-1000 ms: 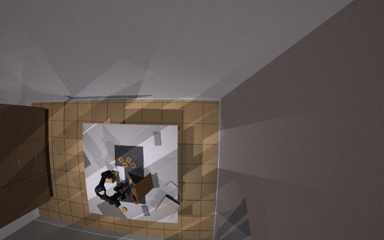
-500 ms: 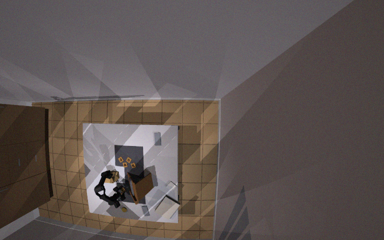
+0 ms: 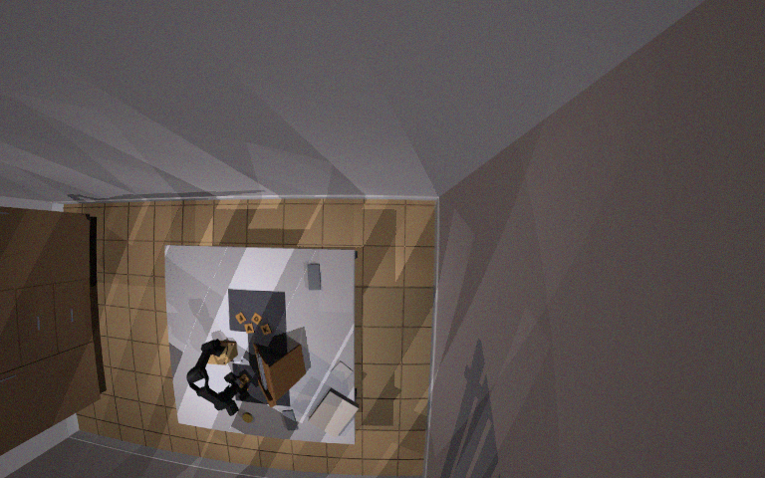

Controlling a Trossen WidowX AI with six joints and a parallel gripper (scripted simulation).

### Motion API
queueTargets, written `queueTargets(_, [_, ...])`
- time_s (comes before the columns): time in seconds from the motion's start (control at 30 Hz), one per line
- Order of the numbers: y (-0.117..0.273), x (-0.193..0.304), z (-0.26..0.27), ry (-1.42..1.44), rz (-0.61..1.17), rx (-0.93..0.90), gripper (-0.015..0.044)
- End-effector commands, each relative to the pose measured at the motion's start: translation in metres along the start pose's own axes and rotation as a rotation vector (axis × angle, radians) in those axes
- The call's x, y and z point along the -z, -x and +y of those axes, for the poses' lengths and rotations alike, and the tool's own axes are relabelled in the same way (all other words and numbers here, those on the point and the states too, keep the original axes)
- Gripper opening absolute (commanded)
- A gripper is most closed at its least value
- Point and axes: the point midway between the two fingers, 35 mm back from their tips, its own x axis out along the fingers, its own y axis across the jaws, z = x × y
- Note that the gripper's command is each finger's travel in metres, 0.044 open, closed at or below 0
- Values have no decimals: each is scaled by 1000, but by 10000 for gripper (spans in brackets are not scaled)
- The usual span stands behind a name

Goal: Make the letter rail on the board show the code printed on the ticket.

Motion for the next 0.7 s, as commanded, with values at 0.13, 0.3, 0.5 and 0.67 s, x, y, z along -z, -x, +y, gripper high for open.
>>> queueTargets(0.13, [17, 18, 5, 124, 2, -77, 0])
queueTargets(0.3, [33, 36, 8, 242, 0, -147, 0])
queueTargets(0.5, [51, 59, 9, 388, -5, -228, 0])
queueTargets(0.67, [65, 78, 7, 513, -12, -294, 0])
